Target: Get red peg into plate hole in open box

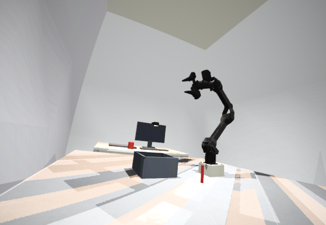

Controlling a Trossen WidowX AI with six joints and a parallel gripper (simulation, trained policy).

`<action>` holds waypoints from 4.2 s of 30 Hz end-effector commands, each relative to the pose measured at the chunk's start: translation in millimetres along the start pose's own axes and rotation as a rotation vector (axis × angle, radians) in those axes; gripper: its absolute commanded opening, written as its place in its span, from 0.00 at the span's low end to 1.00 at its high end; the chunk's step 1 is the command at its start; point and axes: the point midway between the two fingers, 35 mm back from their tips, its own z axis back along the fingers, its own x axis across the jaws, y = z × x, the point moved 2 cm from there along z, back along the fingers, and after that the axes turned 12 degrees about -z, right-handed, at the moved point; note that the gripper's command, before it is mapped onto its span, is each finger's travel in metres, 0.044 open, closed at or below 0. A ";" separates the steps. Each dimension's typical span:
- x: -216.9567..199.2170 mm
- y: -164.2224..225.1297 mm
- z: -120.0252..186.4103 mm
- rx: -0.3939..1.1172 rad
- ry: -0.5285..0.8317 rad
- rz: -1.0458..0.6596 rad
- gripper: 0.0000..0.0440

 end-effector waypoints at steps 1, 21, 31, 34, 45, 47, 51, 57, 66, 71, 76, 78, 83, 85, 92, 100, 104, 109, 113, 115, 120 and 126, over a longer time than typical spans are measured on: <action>-4.3 0.6 -4.3 0.001 0.022 0.019 0.95; -138.3 20.8 -78.5 0.047 0.640 0.341 1.00; -207.2 30.4 -86.1 0.092 0.928 0.532 1.00; -227.2 32.8 -85.0 0.109 1.011 0.594 1.00; -300.3 39.8 -71.0 0.171 1.301 0.837 1.00; -314.5 40.6 -67.2 0.181 1.351 0.884 1.00; -341.8 41.9 -60.3 0.197 1.435 0.969 1.00; -378.7 43.0 -55.3 0.214 1.501 1.067 1.00; -424.7 43.1 -58.7 0.245 1.500 1.165 1.00; -448.3 41.0 -63.6 0.266 1.475 1.200 1.00; -472.0 36.3 -69.6 0.283 1.444 1.222 1.00; -481.0 33.9 -72.2 0.290 1.431 1.227 1.00; -497.9 27.8 -77.7 0.302 1.412 1.242 0.98; -503.7 24.6 -78.4 0.304 1.416 1.247 0.90; -517.9 13.7 -78.2 0.290 1.453 1.259 0.49; -520.9 8.0 -76.5 0.268 1.504 1.284 0.03; -510.0 11.5 -81.8 0.254 1.478 1.311 0.00; -488.3 17.7 -86.5 0.239 1.445 1.339 0.00; -468.1 22.9 -90.3 0.226 1.417 1.352 0.00; -457.2 25.9 -92.7 0.218 1.402 1.354 0.00; -429.4 33.9 -100.7 0.194 1.358 1.341 0.00; -399.9 37.1 -113.8 0.138 1.314 1.299 0.00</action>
